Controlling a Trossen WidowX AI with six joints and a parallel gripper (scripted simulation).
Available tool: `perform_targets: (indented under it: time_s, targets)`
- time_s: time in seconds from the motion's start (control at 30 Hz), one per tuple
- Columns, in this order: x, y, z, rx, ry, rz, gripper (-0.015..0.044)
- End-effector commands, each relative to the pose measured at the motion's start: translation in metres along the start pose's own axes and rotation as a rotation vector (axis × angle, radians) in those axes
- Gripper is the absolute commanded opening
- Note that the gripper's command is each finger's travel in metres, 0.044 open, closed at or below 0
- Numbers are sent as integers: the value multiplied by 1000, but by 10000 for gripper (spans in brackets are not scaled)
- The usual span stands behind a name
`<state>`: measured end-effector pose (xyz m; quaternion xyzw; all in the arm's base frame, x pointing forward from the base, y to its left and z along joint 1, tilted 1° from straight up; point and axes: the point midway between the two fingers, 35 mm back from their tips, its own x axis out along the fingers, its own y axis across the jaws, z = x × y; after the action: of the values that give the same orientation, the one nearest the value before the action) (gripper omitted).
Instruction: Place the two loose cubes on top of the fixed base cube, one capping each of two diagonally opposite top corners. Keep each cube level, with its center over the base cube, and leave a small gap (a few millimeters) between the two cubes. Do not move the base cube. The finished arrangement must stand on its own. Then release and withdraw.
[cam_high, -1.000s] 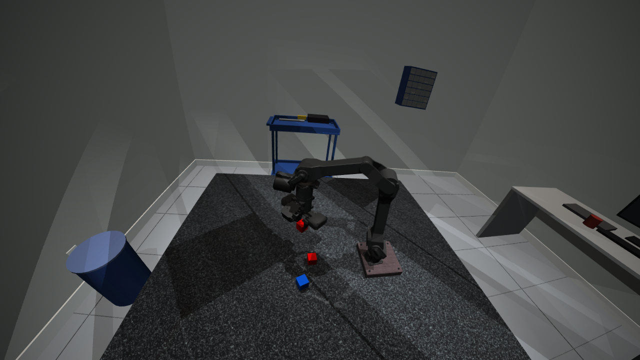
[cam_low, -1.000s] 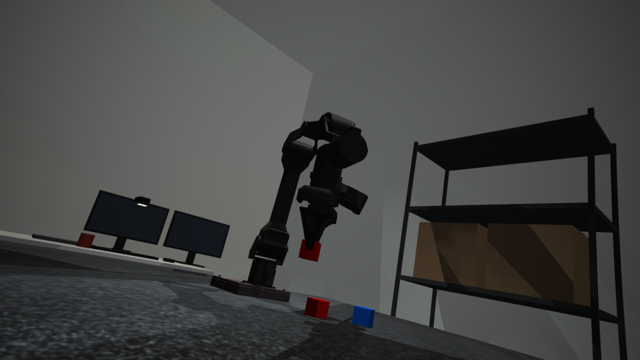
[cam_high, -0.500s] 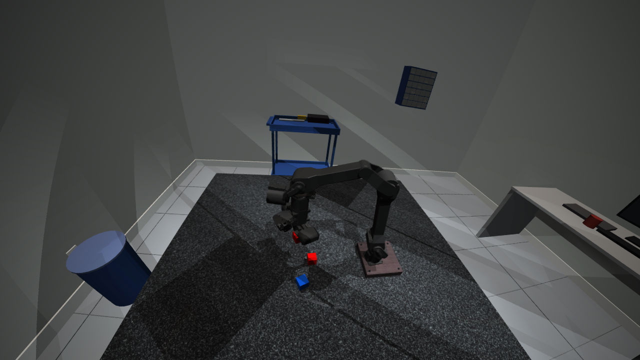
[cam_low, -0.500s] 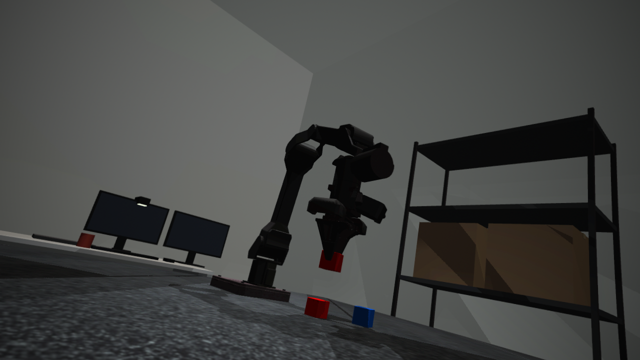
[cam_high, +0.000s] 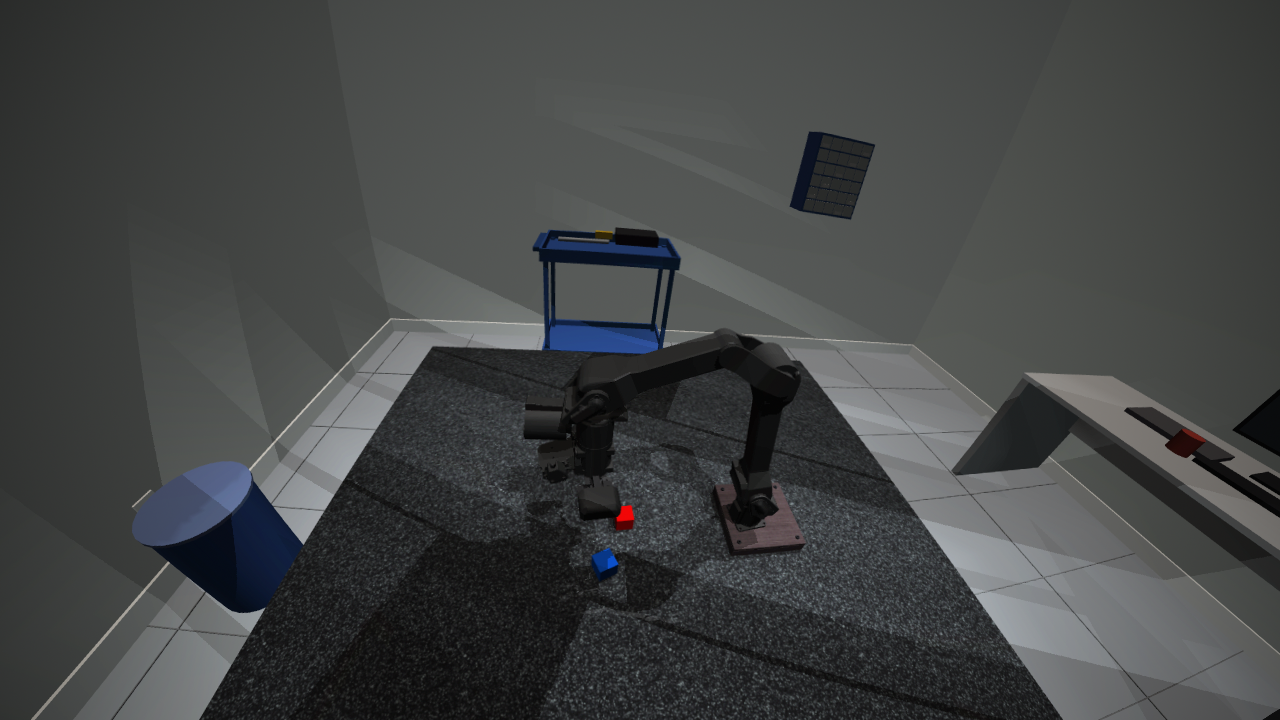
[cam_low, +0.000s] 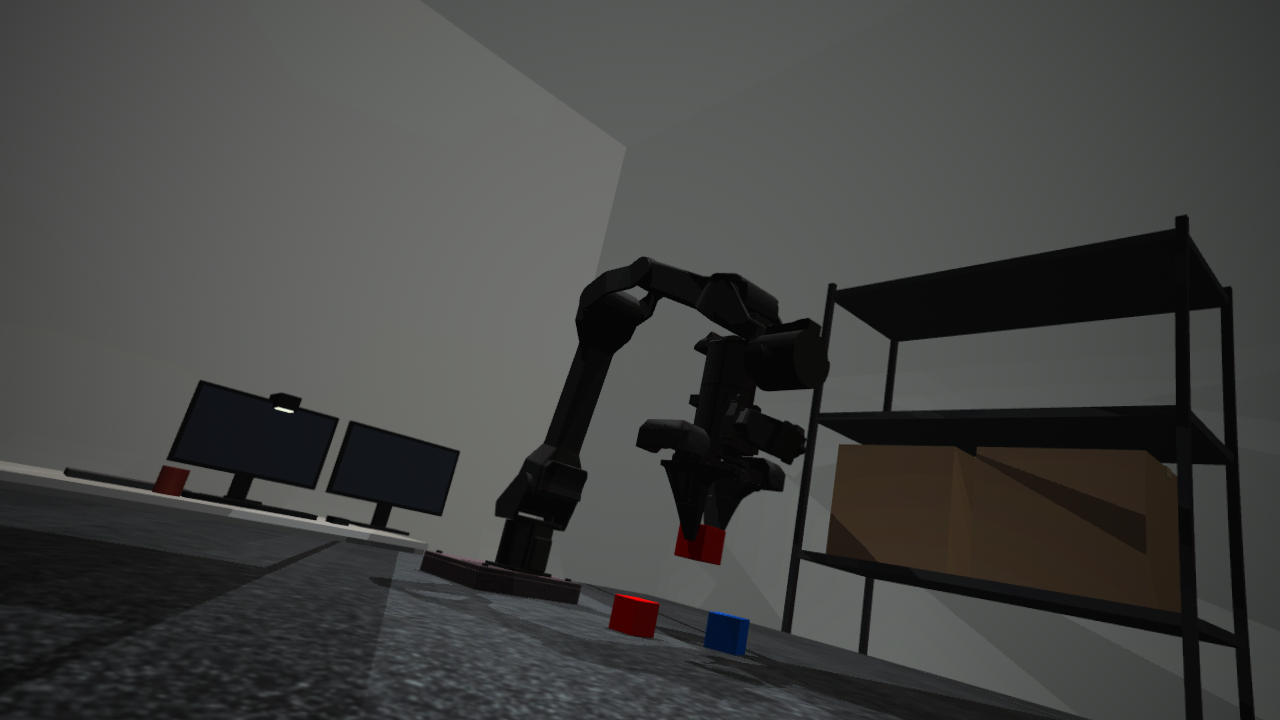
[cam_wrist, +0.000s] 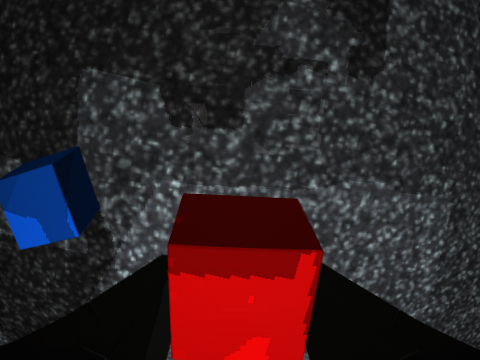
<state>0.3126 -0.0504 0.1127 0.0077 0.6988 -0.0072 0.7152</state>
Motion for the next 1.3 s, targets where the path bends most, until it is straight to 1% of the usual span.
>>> perform_targets:
  time_s: [0.0,0.7,1.13,1.27]
  targets:
    - [2,11,2,70,-2,4,105]
    - [16,79,6,503,0,11,105]
    - [16,81,6,517,0,11,105]
    - [23,81,7,518,0,11,105]
